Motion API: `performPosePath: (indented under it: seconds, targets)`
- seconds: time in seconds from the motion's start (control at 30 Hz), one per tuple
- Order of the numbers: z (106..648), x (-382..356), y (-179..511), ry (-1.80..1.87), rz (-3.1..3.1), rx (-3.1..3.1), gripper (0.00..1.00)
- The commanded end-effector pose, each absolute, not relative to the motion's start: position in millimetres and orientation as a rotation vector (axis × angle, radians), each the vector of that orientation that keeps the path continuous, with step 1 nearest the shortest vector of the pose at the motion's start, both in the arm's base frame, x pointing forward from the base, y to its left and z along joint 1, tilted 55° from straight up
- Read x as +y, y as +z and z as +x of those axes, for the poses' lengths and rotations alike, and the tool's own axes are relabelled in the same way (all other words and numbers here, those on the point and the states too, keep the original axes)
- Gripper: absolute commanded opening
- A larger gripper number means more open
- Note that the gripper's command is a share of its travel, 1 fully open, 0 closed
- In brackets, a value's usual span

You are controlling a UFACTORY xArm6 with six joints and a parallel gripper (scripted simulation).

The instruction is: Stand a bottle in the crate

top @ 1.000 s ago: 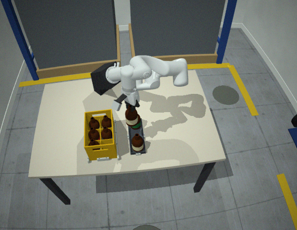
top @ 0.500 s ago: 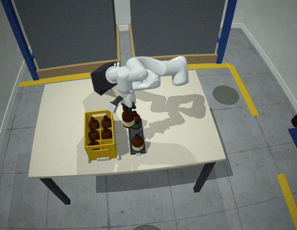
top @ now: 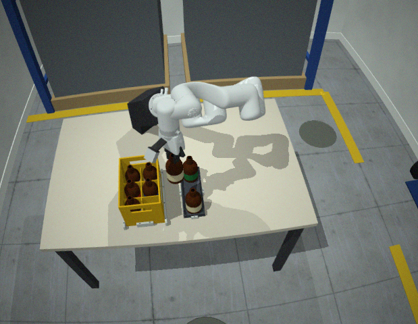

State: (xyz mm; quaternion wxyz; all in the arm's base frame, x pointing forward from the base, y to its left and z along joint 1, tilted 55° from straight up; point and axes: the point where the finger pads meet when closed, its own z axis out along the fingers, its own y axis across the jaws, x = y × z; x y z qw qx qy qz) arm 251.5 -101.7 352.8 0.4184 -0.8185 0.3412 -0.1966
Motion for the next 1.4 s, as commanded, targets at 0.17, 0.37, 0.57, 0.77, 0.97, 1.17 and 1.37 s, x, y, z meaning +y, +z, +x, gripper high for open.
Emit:
performPosePath:
  seconds: [0.17,0.37,0.57,0.77,0.97,1.17,1.37]
  targets:
    - [263.5,-119.3,349.6,-0.495,-2.054,0.856,0.0]
    - [271.8,-131.2,346.8,-0.495,-2.054,0.856,0.0]
    - [277.2,-139.2,345.0,-0.495,-2.054,0.856,0.0]
    - [285.3,-151.0,342.3,-0.495,-2.054,0.856,0.0]
    - [293.1,-162.4,339.6,-0.495,-2.054,0.856,0.0]
    - [298.1,-169.6,338.0,-0.495,-2.054,0.856,0.0]
    - [305.0,-179.7,335.7,-0.495,-2.054,0.856,0.0]
